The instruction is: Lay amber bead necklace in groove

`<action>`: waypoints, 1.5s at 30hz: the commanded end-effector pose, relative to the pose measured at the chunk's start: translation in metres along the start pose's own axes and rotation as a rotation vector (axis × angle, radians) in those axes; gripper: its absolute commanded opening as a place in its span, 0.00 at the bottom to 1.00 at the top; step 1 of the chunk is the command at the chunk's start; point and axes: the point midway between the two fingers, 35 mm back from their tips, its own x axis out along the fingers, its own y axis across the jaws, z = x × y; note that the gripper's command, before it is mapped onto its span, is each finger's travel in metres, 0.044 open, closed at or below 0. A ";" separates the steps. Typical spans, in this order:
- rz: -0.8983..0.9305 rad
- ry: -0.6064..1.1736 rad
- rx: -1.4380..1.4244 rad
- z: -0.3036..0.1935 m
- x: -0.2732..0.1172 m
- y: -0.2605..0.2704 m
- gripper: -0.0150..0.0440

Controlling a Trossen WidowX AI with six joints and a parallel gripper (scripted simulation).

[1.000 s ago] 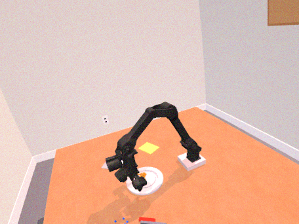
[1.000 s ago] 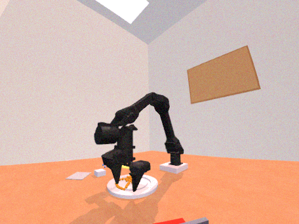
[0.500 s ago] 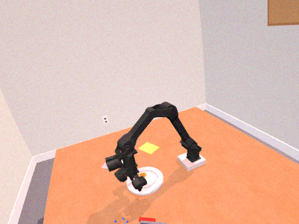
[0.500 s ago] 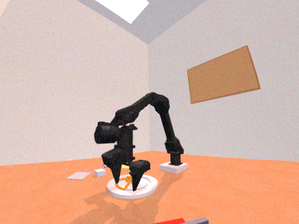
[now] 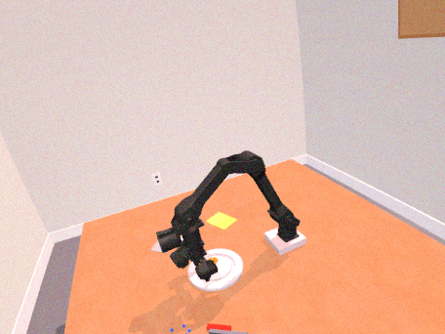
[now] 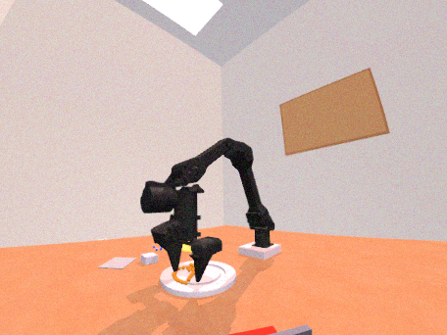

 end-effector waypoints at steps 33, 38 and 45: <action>-0.006 -0.002 0.206 -0.031 -0.002 -0.068 0.46; -0.006 -0.001 0.207 -0.031 0.007 -0.069 0.46; -0.006 0.003 0.210 -0.032 0.010 -0.069 0.41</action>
